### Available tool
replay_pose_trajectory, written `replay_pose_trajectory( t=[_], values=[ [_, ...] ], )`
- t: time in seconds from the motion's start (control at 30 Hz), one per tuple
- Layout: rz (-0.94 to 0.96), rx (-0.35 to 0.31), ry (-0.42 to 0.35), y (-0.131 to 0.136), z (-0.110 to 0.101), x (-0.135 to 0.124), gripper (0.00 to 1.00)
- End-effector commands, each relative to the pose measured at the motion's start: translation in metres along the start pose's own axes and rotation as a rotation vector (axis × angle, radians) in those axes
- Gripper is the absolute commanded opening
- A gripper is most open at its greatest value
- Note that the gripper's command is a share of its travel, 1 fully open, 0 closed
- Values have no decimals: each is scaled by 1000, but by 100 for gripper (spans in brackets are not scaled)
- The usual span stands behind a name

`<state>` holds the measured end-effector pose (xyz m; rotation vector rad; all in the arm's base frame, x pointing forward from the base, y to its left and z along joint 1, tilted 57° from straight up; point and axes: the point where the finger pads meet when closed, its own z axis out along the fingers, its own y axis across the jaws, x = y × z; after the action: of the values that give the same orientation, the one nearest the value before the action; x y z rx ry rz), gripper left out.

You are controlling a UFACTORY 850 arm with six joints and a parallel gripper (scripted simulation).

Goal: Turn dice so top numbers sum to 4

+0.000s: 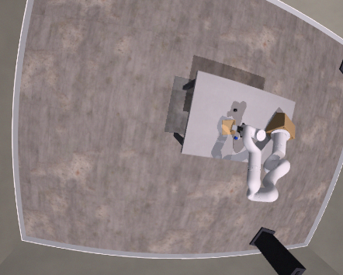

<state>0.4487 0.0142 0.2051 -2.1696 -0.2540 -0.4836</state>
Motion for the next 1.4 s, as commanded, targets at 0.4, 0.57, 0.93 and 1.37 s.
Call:
replay_pose_trajectory(
  t=[0.4, 0.57, 0.93, 1.37],
  values=[
    [0, 0, 1, 0, 65, 1, 21],
    [0, 0, 1, 0, 75, 1, 21],
    [0, 0, 1, 0, 77, 1, 21],
    [0, 0, 1, 0, 77, 1, 21]
  ],
)
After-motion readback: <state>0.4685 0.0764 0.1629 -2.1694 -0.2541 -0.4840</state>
